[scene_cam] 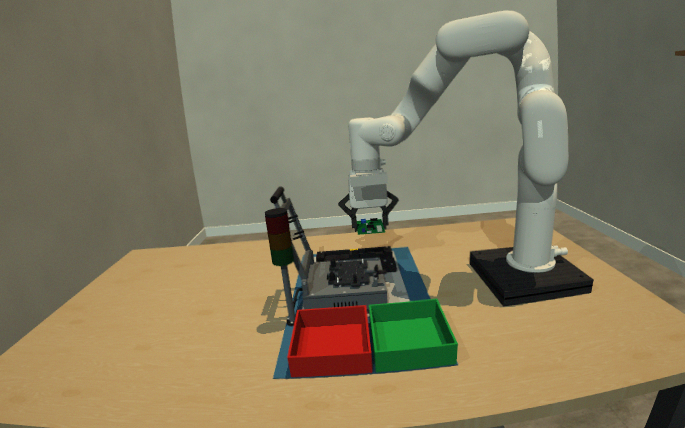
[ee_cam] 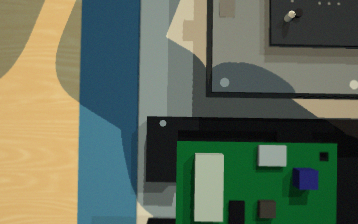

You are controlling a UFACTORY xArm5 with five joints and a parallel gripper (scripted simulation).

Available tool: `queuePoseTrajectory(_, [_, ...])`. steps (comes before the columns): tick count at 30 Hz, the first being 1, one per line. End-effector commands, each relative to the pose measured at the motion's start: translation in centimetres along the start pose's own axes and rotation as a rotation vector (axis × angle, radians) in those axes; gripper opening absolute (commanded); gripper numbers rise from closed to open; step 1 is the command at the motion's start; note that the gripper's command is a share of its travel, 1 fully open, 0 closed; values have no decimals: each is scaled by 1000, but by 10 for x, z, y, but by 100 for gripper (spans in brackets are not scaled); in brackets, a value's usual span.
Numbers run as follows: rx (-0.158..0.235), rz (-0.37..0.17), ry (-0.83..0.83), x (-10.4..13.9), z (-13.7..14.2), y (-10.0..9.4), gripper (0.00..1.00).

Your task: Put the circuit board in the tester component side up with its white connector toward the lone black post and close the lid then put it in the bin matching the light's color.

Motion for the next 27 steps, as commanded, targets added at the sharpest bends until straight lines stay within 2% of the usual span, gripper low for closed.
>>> queuePoseTrajectory(1, [4,-1,0,0,1,-3,79])
queuePoseTrajectory(20, [4,-1,0,-6,2,-3,79])
queuePoseTrajectory(27, [3,-2,0,-26,7,-4,79])
Point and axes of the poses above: the point where the finger pads meet when closed, its own y axis out along the fingers, its own z axis across the jaws, x = y × z, the point moved 9 cm from there along -y, back along the fingers, and after that the axes turned 6 degrees about y, right-handed, at the moved point
